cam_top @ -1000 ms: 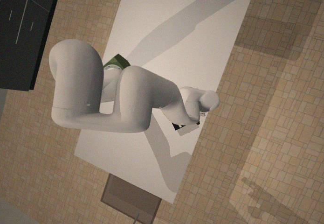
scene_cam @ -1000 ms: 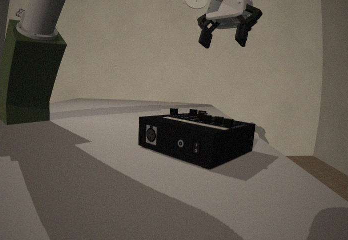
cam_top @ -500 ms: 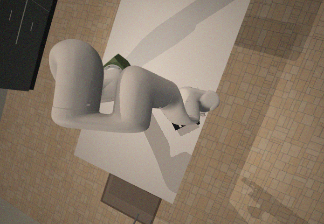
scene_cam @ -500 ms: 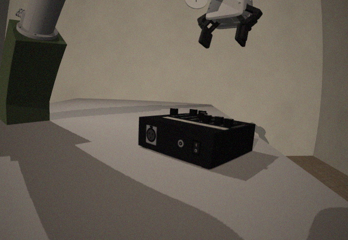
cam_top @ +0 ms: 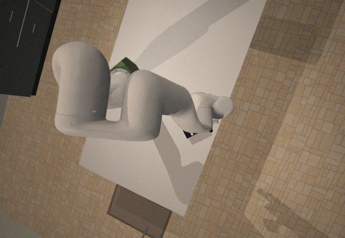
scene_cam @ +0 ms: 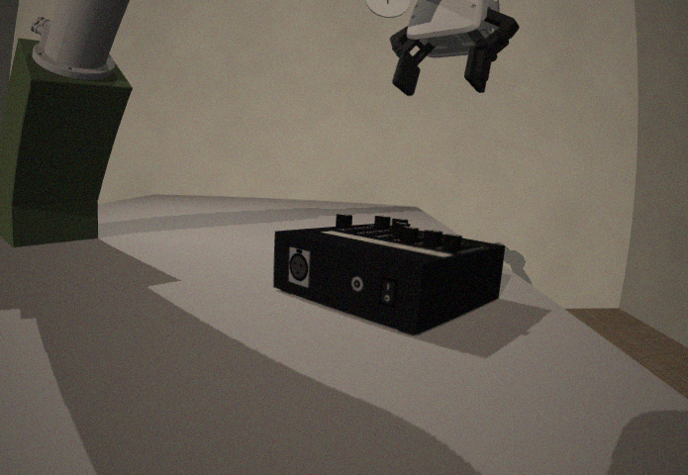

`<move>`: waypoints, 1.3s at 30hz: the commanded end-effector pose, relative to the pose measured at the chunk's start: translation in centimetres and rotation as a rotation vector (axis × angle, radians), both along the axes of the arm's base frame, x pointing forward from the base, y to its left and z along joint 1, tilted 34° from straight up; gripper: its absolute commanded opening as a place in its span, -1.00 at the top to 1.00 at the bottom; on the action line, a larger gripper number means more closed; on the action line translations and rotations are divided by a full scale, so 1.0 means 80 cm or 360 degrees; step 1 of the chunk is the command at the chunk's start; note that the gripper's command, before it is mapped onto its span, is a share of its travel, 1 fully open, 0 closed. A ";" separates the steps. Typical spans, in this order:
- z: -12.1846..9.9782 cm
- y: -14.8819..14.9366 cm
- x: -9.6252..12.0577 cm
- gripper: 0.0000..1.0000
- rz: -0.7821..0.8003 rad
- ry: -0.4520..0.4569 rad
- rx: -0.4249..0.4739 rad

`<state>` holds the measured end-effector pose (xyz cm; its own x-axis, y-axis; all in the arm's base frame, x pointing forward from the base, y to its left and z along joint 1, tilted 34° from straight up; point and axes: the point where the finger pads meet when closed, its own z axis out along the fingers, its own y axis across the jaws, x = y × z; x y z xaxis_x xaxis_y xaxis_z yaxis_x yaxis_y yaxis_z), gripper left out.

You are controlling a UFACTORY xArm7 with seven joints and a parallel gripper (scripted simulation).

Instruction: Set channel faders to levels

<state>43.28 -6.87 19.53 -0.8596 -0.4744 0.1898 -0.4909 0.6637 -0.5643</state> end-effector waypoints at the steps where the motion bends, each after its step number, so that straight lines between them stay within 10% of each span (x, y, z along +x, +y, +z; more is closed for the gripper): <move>1: 0.001 0.001 0.001 -1.00 0.0005 -0.0003 -0.0001; 10: 0.012 -0.007 0.001 -1.00 0.0169 0.0066 -0.0037; 23: 0.049 -0.055 -0.012 -1.00 0.1126 0.0562 -0.0310; 39: -0.007 -0.070 -0.039 -1.00 0.2230 0.1223 -0.0672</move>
<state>40.45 -12.46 20.05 0.3312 -0.6626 0.6717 -0.8822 -0.4700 -0.0286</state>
